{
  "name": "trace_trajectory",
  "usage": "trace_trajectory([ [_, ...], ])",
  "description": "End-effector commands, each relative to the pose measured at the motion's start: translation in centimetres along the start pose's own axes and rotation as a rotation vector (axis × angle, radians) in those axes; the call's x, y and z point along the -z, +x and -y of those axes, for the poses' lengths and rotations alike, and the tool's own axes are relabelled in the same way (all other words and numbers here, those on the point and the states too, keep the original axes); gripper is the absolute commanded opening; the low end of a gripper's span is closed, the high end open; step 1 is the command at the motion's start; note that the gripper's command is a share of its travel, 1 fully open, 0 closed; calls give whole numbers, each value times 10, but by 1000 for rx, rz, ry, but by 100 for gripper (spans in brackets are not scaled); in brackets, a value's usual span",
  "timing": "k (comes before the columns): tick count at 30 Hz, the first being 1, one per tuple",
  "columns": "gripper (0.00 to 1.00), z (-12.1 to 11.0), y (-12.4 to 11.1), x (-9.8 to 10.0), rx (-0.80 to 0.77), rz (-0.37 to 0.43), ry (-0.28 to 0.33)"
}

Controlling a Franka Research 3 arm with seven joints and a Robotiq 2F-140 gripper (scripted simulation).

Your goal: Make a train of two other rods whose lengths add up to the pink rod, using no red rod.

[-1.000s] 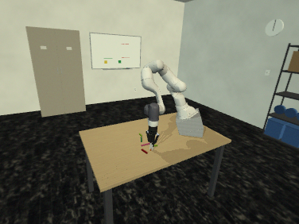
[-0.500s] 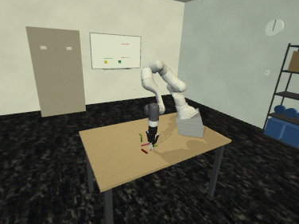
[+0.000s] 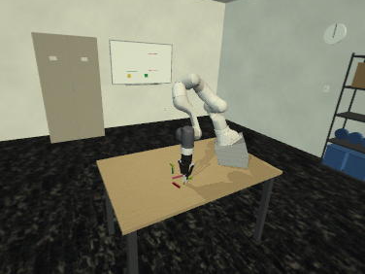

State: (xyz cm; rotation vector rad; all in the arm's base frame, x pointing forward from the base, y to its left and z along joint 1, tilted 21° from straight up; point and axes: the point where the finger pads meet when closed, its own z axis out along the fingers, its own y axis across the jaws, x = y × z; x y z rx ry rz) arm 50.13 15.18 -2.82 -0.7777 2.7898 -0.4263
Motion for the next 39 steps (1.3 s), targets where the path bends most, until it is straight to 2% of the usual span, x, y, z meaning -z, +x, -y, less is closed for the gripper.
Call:
trace_trajectory([
  [1,3,-1,-1,-1,-4,2,-1],
  [5,3,-1,-1,3,-4,2,-1],
  [9,3,-1,-1,22,-4,2,-1],
  [11,3,-1,-1,22,-4,2,-1],
  [19,3,-1,0,80,-4,2,-1],
  [23,3,-1,0,96,-4,2,-1],
  [36,3,0,0,99,-4,2,-1],
  [39,3,13,3,97,28,-5,-3],
])
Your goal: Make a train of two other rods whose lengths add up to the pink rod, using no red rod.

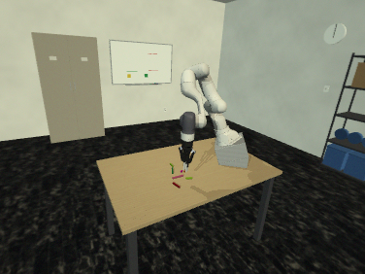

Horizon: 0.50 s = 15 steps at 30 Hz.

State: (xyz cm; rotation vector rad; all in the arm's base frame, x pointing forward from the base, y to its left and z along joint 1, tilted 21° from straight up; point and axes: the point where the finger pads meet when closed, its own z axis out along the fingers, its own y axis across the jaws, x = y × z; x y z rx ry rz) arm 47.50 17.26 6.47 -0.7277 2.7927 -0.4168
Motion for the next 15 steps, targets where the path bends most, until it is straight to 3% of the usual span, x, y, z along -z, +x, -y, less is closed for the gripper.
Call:
trace_trajectory([
  [1,3,24,6,-3,88,-17,-4],
  [4,3,61,16,-7,172,-31,-10],
  [8,3,65,17,-7,181,-32,-11],
  [15,3,92,25,-9,239,-37,-16],
])
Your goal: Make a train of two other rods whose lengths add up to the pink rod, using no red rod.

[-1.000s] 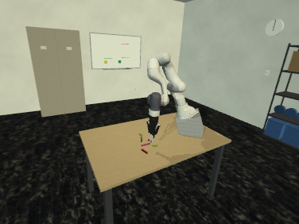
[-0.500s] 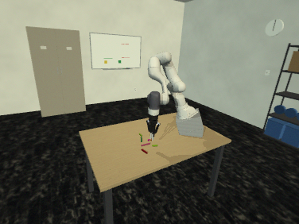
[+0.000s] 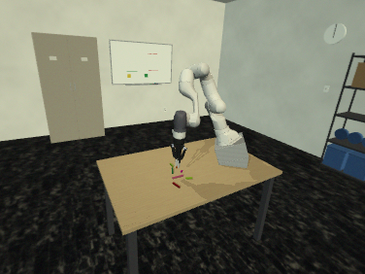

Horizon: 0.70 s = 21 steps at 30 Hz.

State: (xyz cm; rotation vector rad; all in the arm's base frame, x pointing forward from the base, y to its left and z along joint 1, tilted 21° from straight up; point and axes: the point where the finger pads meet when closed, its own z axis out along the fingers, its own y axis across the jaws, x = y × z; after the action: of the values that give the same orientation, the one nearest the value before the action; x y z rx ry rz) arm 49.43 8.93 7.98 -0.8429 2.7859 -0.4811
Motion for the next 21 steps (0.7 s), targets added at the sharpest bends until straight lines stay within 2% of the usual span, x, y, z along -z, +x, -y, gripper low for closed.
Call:
trace_trajectory([
  [1,3,12,3,0,163,-4,-39],
  [6,3,29,11,-1,201,-4,-42],
  [8,3,29,11,-1,201,-4,-42],
  [10,3,44,17,-2,234,-4,-43],
  [21,3,80,35,-3,314,1,-44],
])
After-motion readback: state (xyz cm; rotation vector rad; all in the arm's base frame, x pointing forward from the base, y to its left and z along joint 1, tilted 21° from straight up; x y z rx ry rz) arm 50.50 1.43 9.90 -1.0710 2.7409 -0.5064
